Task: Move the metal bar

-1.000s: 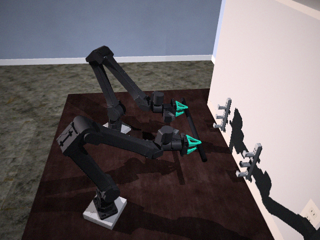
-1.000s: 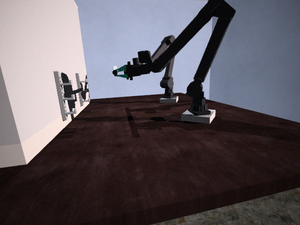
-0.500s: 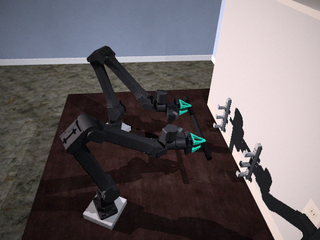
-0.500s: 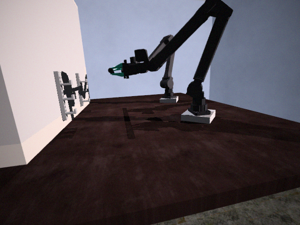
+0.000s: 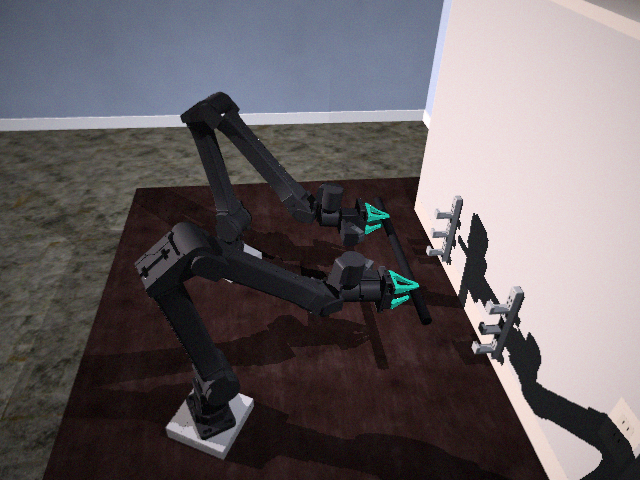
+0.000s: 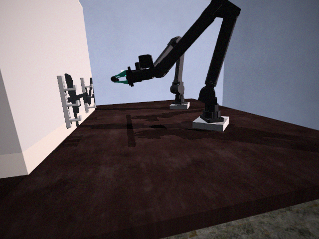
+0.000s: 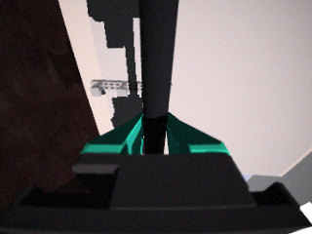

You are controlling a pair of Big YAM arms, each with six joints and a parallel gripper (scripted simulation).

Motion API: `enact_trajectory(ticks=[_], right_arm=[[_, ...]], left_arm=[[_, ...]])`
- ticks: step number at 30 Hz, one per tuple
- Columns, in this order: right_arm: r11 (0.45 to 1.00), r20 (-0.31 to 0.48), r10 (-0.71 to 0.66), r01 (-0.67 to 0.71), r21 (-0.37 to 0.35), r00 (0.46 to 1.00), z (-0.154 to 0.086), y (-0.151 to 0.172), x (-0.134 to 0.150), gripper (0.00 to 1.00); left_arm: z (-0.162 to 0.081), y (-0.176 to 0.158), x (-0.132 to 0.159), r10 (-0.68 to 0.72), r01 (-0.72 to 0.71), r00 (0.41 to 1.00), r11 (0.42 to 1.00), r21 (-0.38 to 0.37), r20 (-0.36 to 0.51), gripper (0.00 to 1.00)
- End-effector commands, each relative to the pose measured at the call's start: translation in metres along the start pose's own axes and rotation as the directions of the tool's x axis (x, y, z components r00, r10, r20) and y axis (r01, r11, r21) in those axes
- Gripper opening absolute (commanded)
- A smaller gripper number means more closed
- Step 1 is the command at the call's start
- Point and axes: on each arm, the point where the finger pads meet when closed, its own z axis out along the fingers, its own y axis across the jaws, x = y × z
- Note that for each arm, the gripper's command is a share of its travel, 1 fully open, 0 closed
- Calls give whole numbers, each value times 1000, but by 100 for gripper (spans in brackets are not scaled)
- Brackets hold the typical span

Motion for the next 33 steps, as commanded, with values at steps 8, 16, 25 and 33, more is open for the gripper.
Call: enact_trajectory(ticks=[8,16,25,33], right_arm=[[993,-36,27,-23,113,999,36,-58,9,0],[993,-36,27,-23,113,999,46,-60,10,0],[993,-36,27,-23,113,999,61,-62,10,0],[993,-36,27,-23,113,999,71,-63,10,0]], left_arm=[[32,60,2,-32,29,999,992,-122,-23,0],[42,62,2,-32,29,999,992,-122,-23,0],[57,63,3,-32,29,999,992,-122,-23,0],[67,65,3,-32,29,999,992,-122,-23,0]])
